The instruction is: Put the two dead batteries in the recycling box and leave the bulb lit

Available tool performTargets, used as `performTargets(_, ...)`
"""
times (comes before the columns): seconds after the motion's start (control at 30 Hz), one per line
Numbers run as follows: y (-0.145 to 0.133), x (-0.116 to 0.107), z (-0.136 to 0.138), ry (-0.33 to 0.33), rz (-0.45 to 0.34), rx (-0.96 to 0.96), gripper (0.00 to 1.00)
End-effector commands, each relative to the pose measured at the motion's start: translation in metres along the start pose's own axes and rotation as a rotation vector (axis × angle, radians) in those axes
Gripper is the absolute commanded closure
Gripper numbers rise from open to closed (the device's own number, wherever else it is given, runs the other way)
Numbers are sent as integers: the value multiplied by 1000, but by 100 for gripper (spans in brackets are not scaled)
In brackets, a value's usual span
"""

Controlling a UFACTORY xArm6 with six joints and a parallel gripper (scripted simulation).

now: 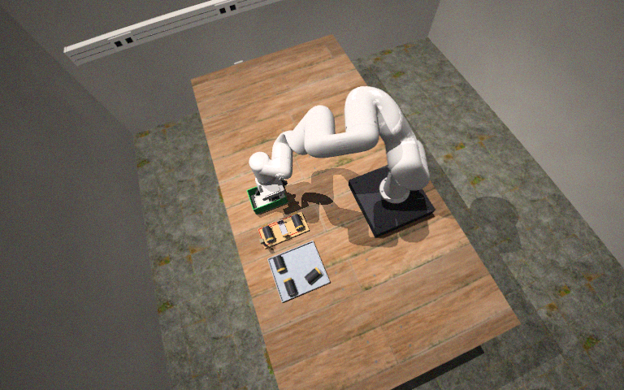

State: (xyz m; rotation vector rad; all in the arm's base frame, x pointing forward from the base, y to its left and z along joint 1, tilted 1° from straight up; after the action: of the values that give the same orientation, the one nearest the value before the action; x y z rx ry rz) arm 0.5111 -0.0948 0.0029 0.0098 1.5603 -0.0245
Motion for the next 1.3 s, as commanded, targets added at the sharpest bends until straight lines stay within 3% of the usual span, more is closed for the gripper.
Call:
performTargets(0.0, 0, -6, 2, -5, -1, 0, 49)
performTargets(0.33, 0, -34, 2, -5, -1, 0, 49)
performTargets(0.67, 0, -78, 1, -5, -1, 0, 49)
performTargets(1.13, 0, -87, 1, -5, -1, 0, 49)
performTargets(1.27, 0, -109, 1, -5, -1, 0, 49)
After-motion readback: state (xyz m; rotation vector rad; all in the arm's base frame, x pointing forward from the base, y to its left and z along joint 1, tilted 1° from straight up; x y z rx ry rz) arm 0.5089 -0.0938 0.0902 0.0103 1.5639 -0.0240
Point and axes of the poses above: the point where the finger pads meet when closed, its own x axis out along the fingers, its own z axis across the jaws, y = z × x, the point moved 1 cm from there along -x, back along the fingers, and after that the axes turned 13 degrees about x, right-handed, at the moved point
